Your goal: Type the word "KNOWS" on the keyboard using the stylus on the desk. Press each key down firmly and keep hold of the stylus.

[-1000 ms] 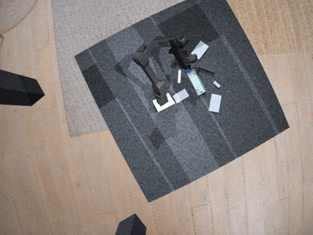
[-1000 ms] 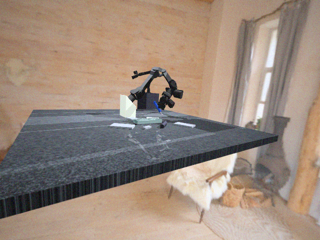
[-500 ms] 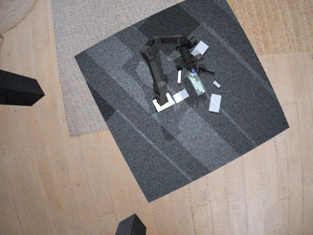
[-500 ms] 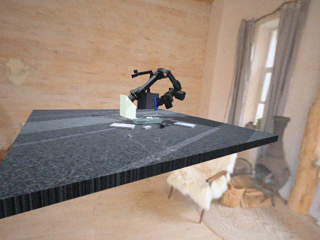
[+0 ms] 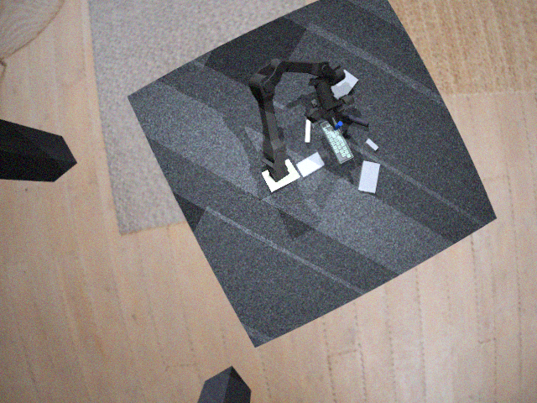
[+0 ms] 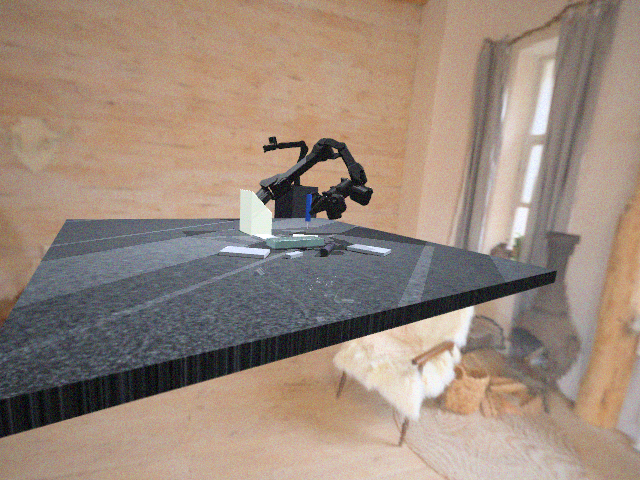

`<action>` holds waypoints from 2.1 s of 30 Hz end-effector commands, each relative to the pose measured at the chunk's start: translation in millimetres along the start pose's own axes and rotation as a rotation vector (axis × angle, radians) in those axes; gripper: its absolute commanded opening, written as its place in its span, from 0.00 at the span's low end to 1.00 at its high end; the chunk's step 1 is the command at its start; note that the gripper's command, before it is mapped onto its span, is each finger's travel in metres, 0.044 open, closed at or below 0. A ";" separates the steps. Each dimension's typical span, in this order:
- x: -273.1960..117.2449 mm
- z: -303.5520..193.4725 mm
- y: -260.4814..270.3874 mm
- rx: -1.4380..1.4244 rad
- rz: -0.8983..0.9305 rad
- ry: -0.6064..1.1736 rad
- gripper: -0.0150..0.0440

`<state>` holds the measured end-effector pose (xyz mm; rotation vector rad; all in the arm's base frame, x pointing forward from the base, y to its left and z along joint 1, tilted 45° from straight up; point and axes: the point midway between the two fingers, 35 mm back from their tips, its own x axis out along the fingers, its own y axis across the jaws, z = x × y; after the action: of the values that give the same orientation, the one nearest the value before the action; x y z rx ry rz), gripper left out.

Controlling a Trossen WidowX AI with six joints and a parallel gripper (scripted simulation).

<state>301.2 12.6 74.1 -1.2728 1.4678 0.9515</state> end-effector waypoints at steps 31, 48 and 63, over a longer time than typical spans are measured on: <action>20.6 31.2 0.9 -0.003 0.005 0.003 0.39; 23.9 37.0 1.0 -0.003 0.005 0.003 0.39; 24.5 37.9 1.0 -0.003 0.005 0.003 0.39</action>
<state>306.1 42.2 40.8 -1.2788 1.4739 0.9557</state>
